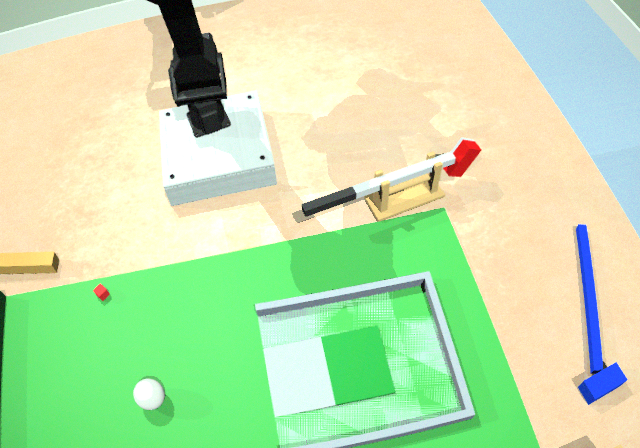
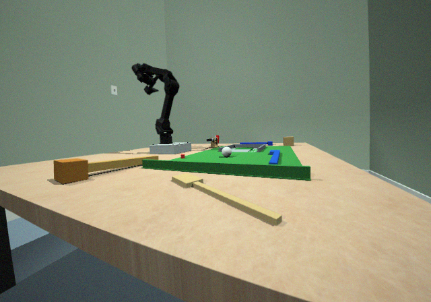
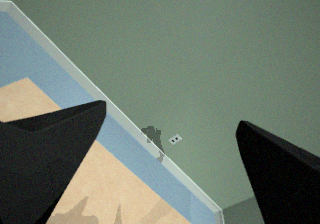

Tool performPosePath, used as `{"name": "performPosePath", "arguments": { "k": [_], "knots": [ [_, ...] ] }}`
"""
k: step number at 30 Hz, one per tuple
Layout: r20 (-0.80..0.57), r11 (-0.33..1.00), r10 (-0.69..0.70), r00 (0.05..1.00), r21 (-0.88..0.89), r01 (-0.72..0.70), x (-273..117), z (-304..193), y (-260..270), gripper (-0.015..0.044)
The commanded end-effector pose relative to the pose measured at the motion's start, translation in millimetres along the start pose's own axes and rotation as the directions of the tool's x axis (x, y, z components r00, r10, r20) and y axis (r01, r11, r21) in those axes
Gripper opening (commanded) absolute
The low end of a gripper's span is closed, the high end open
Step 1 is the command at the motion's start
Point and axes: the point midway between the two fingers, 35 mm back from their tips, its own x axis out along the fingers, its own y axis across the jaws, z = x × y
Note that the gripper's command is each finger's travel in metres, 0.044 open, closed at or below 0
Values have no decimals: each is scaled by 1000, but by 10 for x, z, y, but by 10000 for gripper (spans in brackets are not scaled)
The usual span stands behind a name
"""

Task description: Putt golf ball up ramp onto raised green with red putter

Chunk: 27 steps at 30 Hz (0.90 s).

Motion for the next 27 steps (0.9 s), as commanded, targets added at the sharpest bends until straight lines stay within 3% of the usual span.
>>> {"name": "performPosePath", "arguments": {
  "k": [1,5,13,20,27],
  "knots": [
    [-3,1000,0,1000,-2,0,8,-5,3,426],
    [-68,998,-3,998,-58,-1,198,-132,63,440],
    [-350,971,-16,937,-229,-69,919,-819,138,440],
    [-593,939,-11,805,-284,-196,1399,-1620,2,440],
    [-775,940,28,631,-195,-281,1596,-2445,-240,440]
  ]
}}
